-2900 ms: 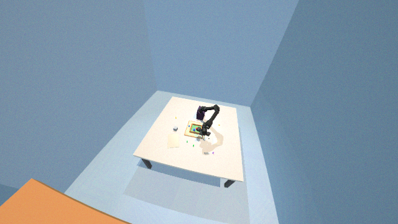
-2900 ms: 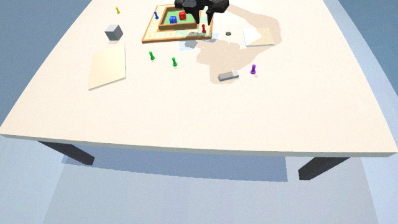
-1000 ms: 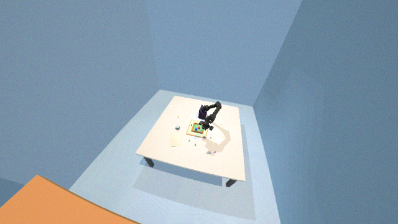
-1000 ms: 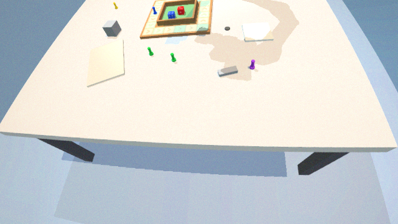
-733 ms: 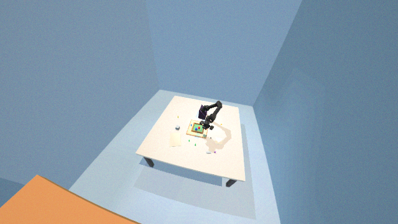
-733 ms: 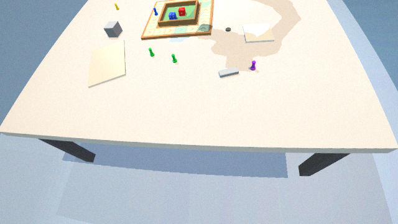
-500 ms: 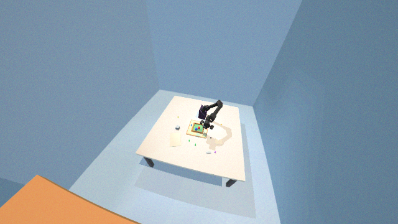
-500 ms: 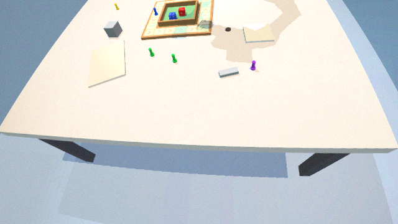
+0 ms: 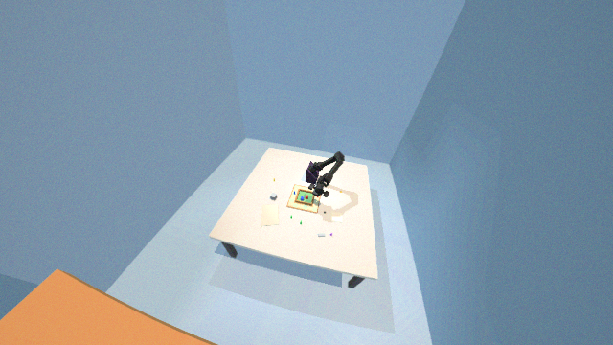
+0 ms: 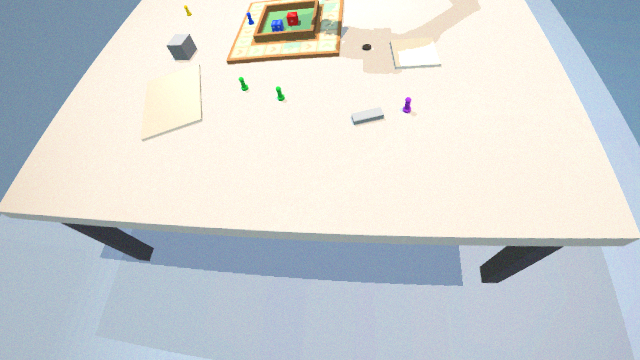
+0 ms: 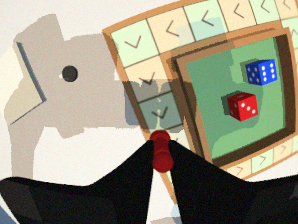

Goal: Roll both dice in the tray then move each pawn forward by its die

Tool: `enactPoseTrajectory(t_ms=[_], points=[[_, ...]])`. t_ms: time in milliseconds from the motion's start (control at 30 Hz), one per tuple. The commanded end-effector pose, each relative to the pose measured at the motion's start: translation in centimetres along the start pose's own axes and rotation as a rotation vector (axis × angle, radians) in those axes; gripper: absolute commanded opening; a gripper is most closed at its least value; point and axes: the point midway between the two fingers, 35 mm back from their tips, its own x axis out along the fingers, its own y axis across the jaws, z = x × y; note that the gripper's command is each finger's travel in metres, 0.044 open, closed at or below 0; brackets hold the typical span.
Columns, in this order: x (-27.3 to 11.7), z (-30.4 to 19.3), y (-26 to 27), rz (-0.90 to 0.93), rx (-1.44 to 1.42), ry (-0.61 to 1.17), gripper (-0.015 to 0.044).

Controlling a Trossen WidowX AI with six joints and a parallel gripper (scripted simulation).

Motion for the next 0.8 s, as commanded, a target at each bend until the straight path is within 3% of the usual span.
enactPoseTrajectory(t_ms=[0, 367, 767], points=[[0.6, -1.2, -0.5, 0.002, 0.006, 0.002, 0.0000], [2.4, -4.3, -2.1, 0.003, 0.010, 0.005, 0.0000], [5.8, -4.4, -2.1, 0.004, 0.011, 0.006, 0.0000]])
